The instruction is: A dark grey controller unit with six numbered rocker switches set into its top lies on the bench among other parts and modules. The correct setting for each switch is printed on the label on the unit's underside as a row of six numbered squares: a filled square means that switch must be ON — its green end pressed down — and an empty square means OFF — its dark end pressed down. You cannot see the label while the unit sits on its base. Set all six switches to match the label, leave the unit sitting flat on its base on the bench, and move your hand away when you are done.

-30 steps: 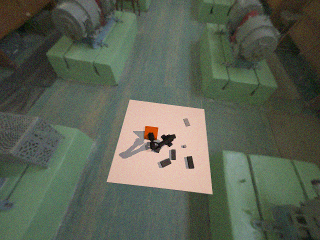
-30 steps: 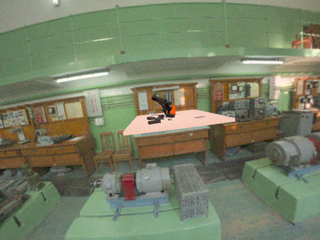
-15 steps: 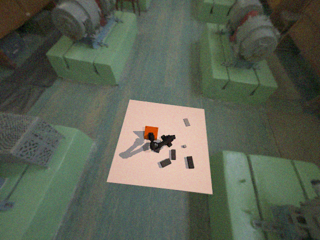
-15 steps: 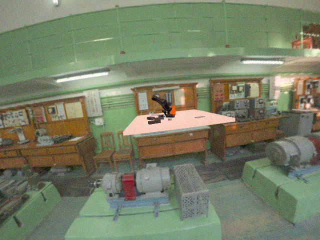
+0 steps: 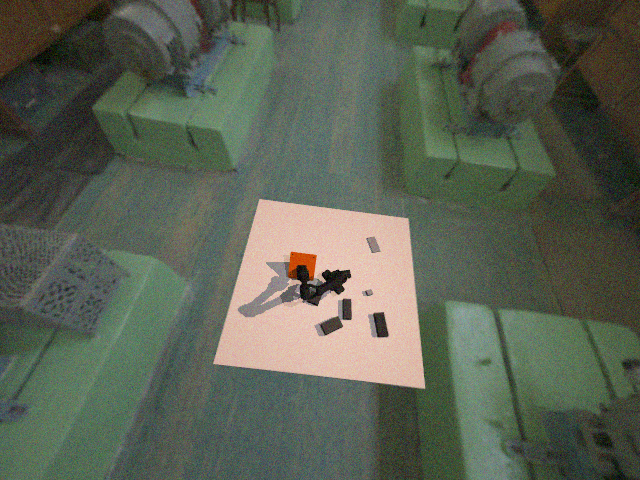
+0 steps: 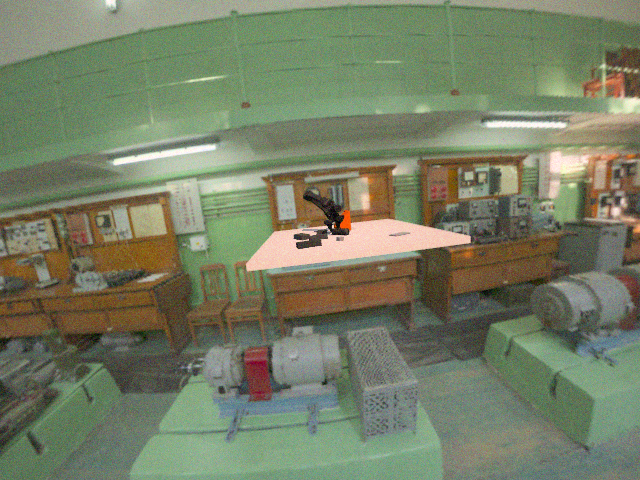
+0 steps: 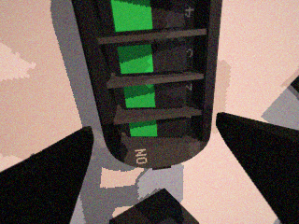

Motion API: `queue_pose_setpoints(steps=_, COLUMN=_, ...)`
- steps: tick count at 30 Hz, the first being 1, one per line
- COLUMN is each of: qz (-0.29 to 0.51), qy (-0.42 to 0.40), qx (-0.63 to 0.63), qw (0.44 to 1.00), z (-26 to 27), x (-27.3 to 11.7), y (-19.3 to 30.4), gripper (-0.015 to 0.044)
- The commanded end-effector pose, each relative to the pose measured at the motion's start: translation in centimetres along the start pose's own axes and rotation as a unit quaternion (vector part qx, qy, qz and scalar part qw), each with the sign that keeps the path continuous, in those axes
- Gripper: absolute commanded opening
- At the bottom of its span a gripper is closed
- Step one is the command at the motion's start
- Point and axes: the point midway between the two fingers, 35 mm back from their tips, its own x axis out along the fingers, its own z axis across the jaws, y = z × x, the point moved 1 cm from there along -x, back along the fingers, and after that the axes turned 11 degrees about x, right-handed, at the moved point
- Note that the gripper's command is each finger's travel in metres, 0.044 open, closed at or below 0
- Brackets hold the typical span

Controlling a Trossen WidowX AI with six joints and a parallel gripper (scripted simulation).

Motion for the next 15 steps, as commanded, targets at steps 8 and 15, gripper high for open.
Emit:
queue_pose_setpoints(steps=8, qz=-0.002, qy=-0.002, qx=0.000, qw=1.000, z=0.5, x=-2.3, y=-3.5, gripper=0.0440)
queue_pose_setpoints(steps=15, qz=-0.001, qy=-0.001, qx=0.001, qw=1.000, z=1.3, x=-4.1, y=-5.9, gripper=0.0440)
